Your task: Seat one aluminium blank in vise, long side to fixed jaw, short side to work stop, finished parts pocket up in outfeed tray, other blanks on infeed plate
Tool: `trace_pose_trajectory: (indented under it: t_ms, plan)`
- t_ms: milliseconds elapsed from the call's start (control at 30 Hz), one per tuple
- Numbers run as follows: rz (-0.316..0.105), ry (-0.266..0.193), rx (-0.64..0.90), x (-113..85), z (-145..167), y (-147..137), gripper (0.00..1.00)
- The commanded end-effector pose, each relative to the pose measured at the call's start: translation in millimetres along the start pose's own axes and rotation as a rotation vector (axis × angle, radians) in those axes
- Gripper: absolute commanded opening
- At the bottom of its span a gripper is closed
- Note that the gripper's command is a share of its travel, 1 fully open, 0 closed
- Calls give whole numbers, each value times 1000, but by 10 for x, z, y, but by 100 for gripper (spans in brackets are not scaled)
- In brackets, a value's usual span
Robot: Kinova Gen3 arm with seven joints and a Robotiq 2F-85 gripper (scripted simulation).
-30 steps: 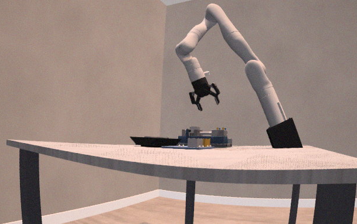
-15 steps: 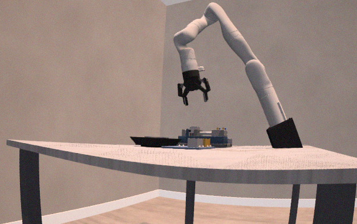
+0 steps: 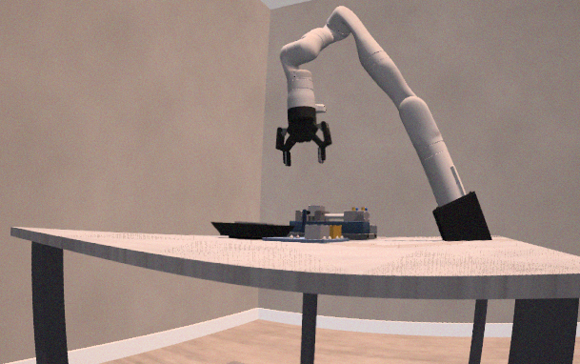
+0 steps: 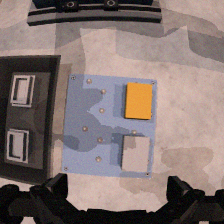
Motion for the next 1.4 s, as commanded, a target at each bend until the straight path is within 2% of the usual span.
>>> trace_pose_trajectory:
  t_ms: [0, 267, 667, 700, 1367]
  plan:
    - [-11, -24, -22, 3, 138, 21, 100]
    - [-42, -72, -25, -18, 387, 33, 100]
    - [-45, -78, -26, -17, 417, 42, 100]
    - [-45, -78, -26, -17, 417, 42, 0]
    - [-45, -78, -26, -17, 417, 42, 0]
Point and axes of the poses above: the point where the finger pads meet when closed, its own x axis out along the fingers, its own y axis across the jaws, z = x × y, the point moved 9 cm from there along -x, back along the fingers, and after that the axes turned 5 degrees about x, right-handed, at the moved point
